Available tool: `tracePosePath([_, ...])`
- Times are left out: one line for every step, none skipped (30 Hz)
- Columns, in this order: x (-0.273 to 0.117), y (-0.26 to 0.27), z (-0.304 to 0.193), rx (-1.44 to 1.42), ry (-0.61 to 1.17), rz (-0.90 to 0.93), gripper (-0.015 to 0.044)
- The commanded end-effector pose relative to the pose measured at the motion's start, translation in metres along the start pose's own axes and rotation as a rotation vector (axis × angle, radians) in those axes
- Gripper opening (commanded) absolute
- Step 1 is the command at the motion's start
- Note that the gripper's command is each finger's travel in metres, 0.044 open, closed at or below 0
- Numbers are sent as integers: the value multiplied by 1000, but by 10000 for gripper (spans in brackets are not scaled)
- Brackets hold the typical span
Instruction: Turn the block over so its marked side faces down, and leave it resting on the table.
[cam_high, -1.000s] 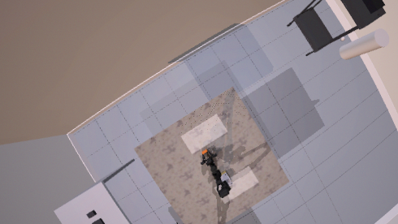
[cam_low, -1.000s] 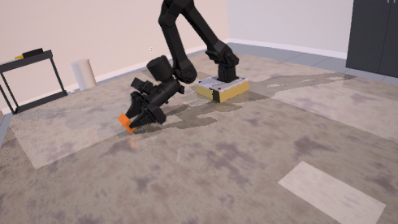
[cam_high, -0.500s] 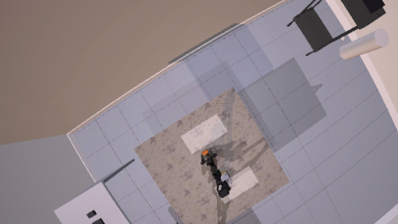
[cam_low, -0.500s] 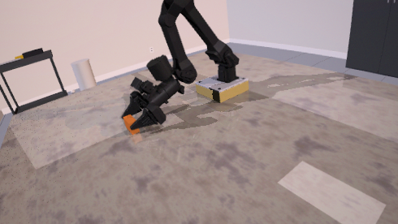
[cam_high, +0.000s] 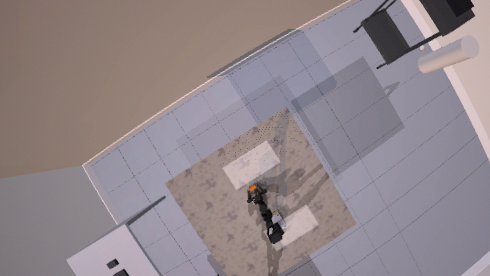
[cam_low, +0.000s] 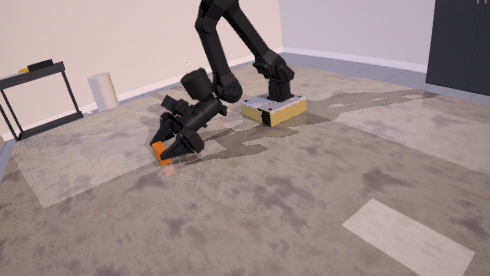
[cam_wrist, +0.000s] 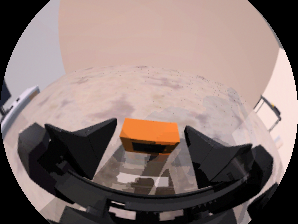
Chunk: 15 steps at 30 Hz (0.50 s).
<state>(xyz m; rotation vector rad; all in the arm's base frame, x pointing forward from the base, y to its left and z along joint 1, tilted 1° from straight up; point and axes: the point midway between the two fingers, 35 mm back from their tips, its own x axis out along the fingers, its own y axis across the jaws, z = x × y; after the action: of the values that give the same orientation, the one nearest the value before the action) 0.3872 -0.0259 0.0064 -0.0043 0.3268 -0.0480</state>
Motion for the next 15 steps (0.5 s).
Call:
tracePosePath([0,1,0,1,-2,4,440])
tracePosePath([0,1,0,1,-2,4,440])
tracePosePath([0,1,0,1,-2,4,440])
tracePosePath([0,1,0,1,-2,4,440])
tracePosePath([0,1,0,1,-2,4,440])
tracePosePath([0,1,0,1,-2,4,440])
tracePosePath([1,1,1,1,4,4,440])
tracePosePath([3,1,1,1,22,4,440])
tracePosePath([6,0,2,2,53,4,440])
tracePosePath([10,0,4,2,89,4,440])
tracePosePath([12,0,6,2,126,4,440])
tracePosePath([14,0,9,2,163,4,440])
tracePosePath([14,0,12,2,199,4,440])
tracePosePath([14,0,15,2,236,4,440])
tracePosePath([12,0,19,2,273,4,440])
